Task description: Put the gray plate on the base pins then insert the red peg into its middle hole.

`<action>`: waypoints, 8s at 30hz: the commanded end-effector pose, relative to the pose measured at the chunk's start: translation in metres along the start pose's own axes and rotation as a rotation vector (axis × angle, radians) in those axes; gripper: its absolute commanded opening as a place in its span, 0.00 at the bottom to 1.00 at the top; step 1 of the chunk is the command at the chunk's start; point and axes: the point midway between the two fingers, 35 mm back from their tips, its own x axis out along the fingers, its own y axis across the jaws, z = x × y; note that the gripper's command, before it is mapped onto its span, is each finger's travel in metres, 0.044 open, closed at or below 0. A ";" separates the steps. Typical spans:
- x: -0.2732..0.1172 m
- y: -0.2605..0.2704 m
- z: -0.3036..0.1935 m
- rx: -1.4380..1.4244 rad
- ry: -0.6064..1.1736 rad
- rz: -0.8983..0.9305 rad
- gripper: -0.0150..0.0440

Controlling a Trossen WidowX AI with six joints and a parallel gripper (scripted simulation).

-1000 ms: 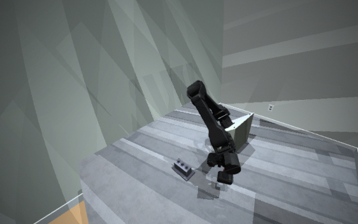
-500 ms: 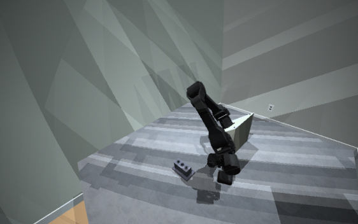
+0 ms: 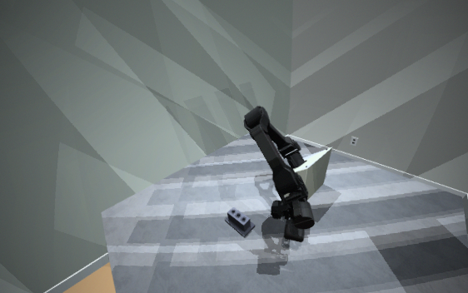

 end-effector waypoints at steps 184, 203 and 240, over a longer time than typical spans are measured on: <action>-0.074 0.010 0.225 0.004 -0.007 0.000 0.25; -0.073 0.009 0.224 0.004 -0.008 -0.001 0.25; -0.059 0.012 0.226 0.004 -0.009 0.004 0.25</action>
